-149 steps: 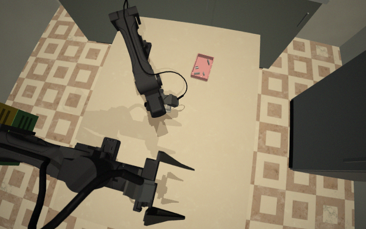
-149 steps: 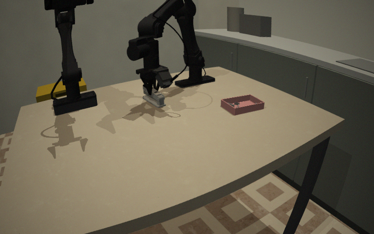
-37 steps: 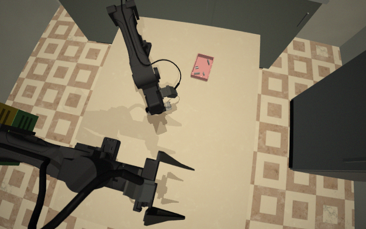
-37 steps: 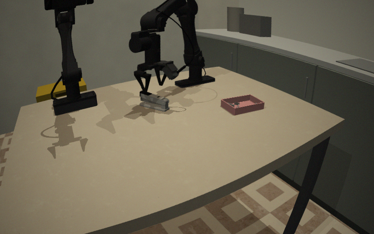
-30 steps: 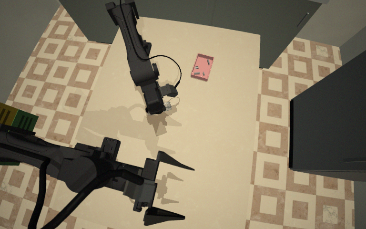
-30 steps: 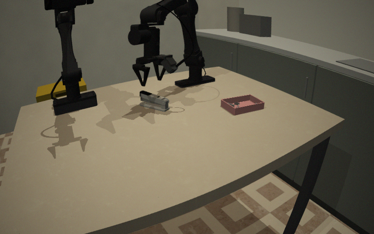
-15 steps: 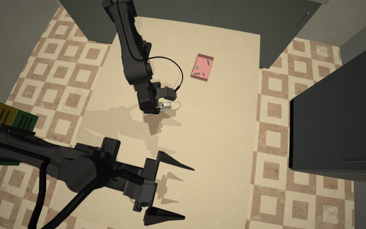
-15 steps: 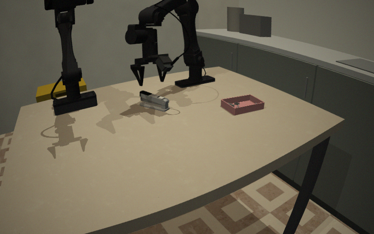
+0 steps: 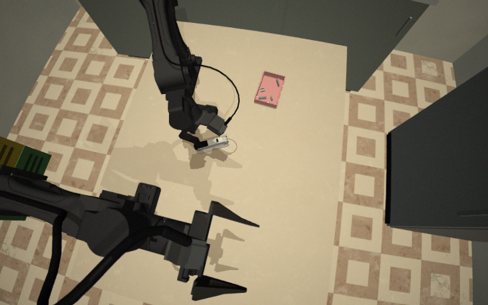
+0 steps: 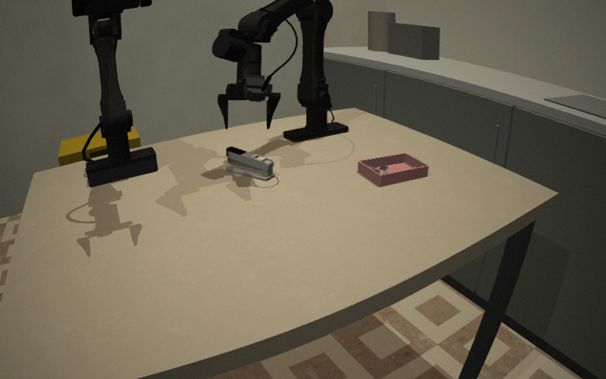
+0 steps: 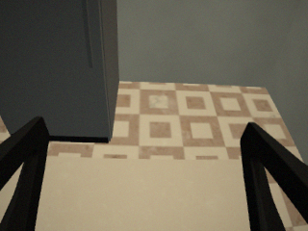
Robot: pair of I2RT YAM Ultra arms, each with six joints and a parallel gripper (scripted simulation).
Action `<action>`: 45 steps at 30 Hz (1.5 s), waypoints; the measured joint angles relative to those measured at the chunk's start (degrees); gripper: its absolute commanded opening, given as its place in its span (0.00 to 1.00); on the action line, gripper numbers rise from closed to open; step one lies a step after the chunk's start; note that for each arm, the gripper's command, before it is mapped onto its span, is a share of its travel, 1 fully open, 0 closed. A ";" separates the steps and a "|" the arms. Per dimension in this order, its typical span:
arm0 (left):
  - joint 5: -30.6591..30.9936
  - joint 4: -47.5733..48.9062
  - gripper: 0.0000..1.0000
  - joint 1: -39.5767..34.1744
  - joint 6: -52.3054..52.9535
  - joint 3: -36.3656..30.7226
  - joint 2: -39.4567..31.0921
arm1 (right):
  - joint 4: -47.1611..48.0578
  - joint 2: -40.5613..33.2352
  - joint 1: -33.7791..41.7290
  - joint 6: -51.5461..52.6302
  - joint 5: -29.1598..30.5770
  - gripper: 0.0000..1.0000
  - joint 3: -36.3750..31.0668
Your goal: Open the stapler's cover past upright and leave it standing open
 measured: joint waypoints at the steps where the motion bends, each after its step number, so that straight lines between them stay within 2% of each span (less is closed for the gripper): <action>1: -0.15 1.27 1.00 -0.04 2.05 -1.22 -1.09 | 0.00 0.00 0.00 0.00 0.00 1.00 0.00; 13: 0.48 15.89 1.00 -0.04 25.57 -13.51 -11.50 | 0.00 0.00 0.00 0.00 0.00 1.00 0.00; 24: 7.21 27.04 1.00 4.07 47.74 -24.04 -20.70 | 0.00 0.00 0.00 0.00 0.00 1.00 0.00; 31: 10.40 29.44 1.00 6.25 52.57 -25.73 -21.70 | 0.00 0.00 0.00 0.00 0.00 1.00 0.00; 44: 11.50 29.99 1.00 6.34 53.72 -25.83 -21.68 | 0.00 0.00 0.00 0.00 0.00 1.00 0.00; 45: 11.50 29.99 0.89 6.34 53.75 -25.83 -21.68 | 0.00 0.00 0.00 0.00 0.00 1.00 0.00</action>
